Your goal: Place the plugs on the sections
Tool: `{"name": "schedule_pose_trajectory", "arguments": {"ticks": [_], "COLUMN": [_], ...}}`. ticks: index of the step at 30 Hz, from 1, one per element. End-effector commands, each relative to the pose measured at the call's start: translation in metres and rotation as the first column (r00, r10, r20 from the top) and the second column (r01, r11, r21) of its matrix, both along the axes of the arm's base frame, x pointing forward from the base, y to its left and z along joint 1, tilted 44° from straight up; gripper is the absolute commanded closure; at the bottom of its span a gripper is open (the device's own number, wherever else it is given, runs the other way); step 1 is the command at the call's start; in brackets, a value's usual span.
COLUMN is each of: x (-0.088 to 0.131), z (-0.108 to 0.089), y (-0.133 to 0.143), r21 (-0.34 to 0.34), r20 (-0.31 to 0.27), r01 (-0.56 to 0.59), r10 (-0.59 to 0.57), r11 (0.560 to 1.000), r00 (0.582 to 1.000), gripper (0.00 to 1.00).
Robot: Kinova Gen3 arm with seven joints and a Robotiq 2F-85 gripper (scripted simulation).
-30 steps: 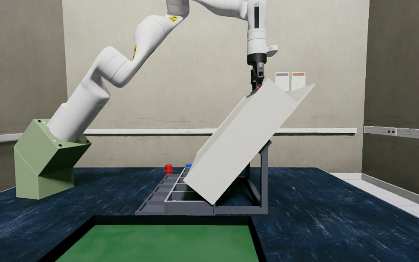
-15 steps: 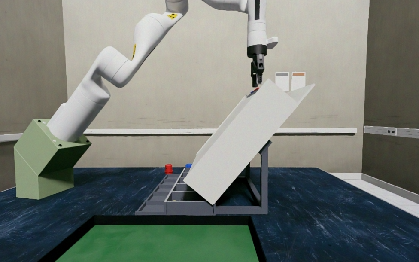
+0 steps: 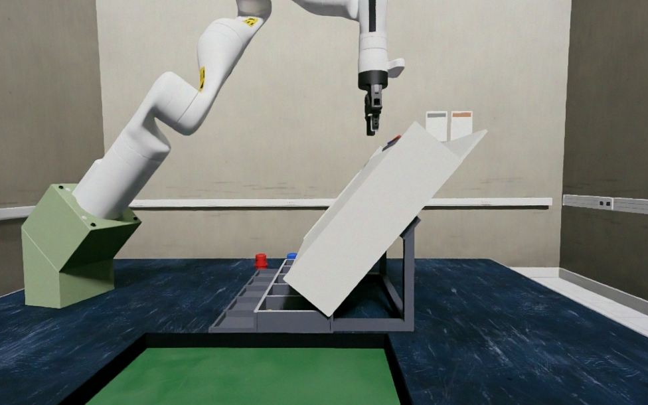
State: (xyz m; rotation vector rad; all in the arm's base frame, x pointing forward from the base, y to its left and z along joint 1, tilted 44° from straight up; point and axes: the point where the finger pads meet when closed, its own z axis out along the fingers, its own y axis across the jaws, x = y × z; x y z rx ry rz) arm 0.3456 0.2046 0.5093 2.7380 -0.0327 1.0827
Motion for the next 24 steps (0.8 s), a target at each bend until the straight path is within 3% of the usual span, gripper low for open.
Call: {"name": "schedule_pose_trajectory", "arguments": {"ticks": [1, 3, 8, 9, 24], "x": [-0.052, -0.066, -0.066, -0.079, -0.079], "z": [-0.045, -0.057, -0.057, -0.071, -0.071], "y": [-0.004, -0.005, -0.005, -0.005, -0.005], "r21": [0.004, 0.004, 0.004, 0.003, 0.003], "r20": [0.019, 0.019, 0.019, 0.0, 0.0], "r01": [-0.006, -0.006, -0.006, 0.003, 0.003], "r10": [0.006, 0.006, 0.006, -0.003, -0.003], "r11": [1.0, 1.0, 1.0, 1.0, 1.0], "r00": [1.0, 1.0, 1.0, 1.0, 1.0], "gripper": [0.0, 0.0, 0.0, 0.0, 0.0]}}
